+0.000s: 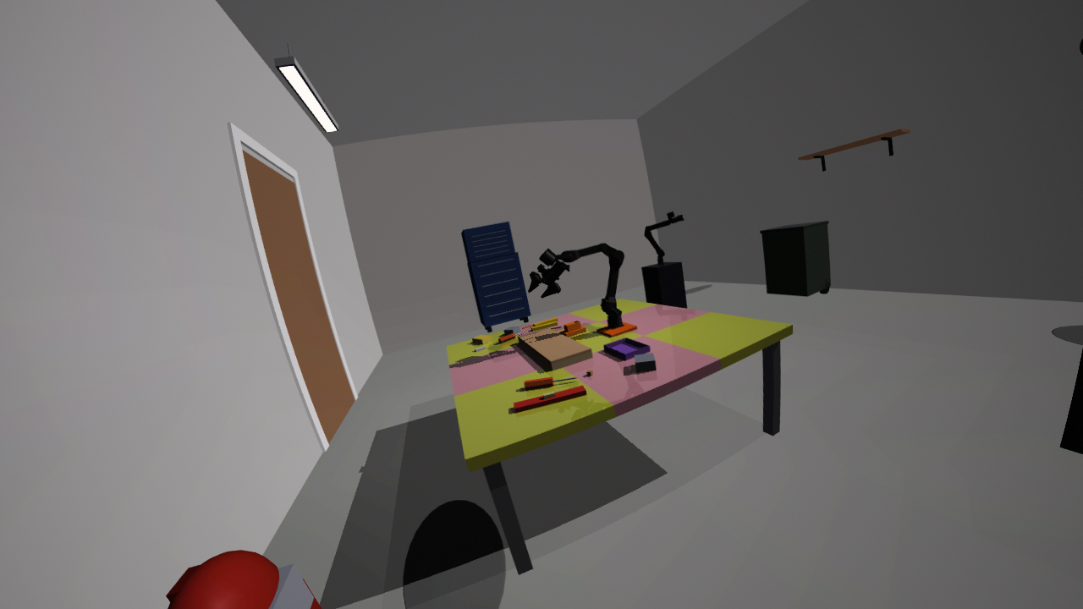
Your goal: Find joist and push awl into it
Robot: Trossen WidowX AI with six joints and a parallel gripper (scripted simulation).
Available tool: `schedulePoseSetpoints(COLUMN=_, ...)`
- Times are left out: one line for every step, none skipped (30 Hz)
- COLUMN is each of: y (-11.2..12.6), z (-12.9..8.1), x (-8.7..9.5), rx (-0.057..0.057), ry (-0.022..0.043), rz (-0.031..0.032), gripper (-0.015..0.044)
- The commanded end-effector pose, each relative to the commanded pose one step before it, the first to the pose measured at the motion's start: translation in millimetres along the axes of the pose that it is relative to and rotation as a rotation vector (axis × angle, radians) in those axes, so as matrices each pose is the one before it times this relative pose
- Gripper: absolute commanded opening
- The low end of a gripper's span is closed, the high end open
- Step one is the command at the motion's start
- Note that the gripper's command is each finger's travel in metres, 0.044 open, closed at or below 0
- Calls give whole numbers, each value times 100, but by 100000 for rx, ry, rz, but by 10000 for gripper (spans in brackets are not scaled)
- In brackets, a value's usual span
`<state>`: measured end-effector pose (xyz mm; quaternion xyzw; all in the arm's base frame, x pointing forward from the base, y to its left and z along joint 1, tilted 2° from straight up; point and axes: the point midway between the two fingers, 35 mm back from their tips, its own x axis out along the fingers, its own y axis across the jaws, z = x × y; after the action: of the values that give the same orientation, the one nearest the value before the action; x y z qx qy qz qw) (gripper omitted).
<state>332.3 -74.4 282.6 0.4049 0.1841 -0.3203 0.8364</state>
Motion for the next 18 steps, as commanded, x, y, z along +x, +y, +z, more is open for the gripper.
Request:
schedulePoseSetpoints(y=-6842, z=-2067, x=3306, rx=41345, ry=9147, rz=-30975, gripper=440)
schedulePoseSetpoints(y=-854, z=188, x=576, rx=6041, ry=205, rz=-4392, gripper=440)
schedulePoseSetpoints(y=-842, z=233, x=578, rx=6187, ry=29, rz=-4467, gripper=440)
schedulePoseSetpoints(y=-824, z=276, x=577, rx=6317, ry=-149, rz=-4529, gripper=440)
schedulePoseSetpoints(y=-804, z=312, x=575, rx=6440, ry=-321, rz=-4587, gripper=440)
schedulePoseSetpoints(y=-783, z=349, x=573, rx=6580, ry=-505, rz=-4651, gripper=440)
schedulePoseSetpoints(y=-765, z=379, x=571, rx=6749, ry=-687, rz=-4744, gripper=440)
schedulePoseSetpoints(y=-738, z=414, x=566, rx=6880, ry=-898, rz=-4785, gripper=440)
schedulePoseSetpoints(y=-707, z=450, x=560, rx=7007, ry=-1124, rz=-4809, gripper=440)
schedulePoseSetpoints(y=-678, z=483, x=555, rx=7155, ry=-1358, rz=-4842, gripper=440)
schedulePoseSetpoints(y=-643, z=514, x=547, rx=7285, ry=-1604, rz=-4847, gripper=440)
schedulePoseSetpoints(y=-597, z=546, x=535, rx=7354, ry=-1853, rz=-4773, gripper=440)
schedulePoseSetpoints(y=-552, z=576, x=526, rx=7456, ry=-2110, rz=-4708, gripper=440)
schedulePoseSetpoints(y=-507, z=604, x=516, rx=7567, ry=-2370, rz=-4636, gripper=440)
schedulePoseSetpoints(y=-460, z=628, x=505, rx=7671, ry=-2628, rz=-4547, gripper=440)
schedulePoseSetpoints(y=-410, z=645, x=491, rx=7738, ry=-2872, rz=-4424, gripper=440)
schedulePoseSetpoints(y=-362, z=662, x=479, rx=7848, ry=-3131, rz=-4312, gripper=440)
schedulePoseSetpoints(y=-224, z=488, x=342, rx=5731, ry=-2419, rz=-3033, gripper=440)
